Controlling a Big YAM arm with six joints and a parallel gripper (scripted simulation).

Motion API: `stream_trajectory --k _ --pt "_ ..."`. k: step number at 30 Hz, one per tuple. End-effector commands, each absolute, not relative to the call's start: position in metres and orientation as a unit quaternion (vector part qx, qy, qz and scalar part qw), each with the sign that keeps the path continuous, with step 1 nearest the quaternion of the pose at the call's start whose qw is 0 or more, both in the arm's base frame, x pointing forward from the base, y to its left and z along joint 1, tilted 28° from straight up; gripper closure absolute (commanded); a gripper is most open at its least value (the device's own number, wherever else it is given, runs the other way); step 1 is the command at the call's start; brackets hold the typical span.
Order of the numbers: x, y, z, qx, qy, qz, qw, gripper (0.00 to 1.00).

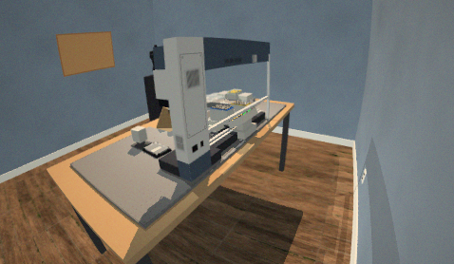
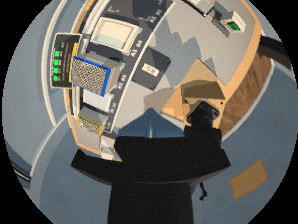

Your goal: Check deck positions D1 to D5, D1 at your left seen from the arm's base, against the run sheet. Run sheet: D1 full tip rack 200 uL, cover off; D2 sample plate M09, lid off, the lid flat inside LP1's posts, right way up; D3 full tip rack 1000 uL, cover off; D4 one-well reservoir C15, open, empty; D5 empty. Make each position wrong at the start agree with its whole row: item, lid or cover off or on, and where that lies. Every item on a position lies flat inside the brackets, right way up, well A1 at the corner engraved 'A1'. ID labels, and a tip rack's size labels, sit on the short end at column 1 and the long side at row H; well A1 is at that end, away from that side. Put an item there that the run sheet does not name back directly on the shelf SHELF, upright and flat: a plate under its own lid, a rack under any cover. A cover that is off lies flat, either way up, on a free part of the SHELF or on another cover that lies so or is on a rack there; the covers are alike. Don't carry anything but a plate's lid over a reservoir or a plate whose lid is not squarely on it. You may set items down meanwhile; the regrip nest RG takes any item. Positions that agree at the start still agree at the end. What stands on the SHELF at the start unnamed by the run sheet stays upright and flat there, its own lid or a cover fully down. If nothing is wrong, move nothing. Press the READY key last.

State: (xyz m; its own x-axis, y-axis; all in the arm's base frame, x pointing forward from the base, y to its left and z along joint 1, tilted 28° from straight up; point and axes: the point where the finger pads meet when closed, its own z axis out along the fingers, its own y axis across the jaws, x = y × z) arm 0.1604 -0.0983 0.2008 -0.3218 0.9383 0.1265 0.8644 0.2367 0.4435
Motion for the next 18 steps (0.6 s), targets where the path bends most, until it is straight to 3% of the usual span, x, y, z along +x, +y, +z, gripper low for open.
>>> stream_trajectory --k 1,18 --pt "0.1696 -0.1265 0.2216 0.553 0.797 0.210 0.123 1.00" --pt "0.1701 -0.1246 0.2228 0.551 0.799 0.208 0.125 1.00"
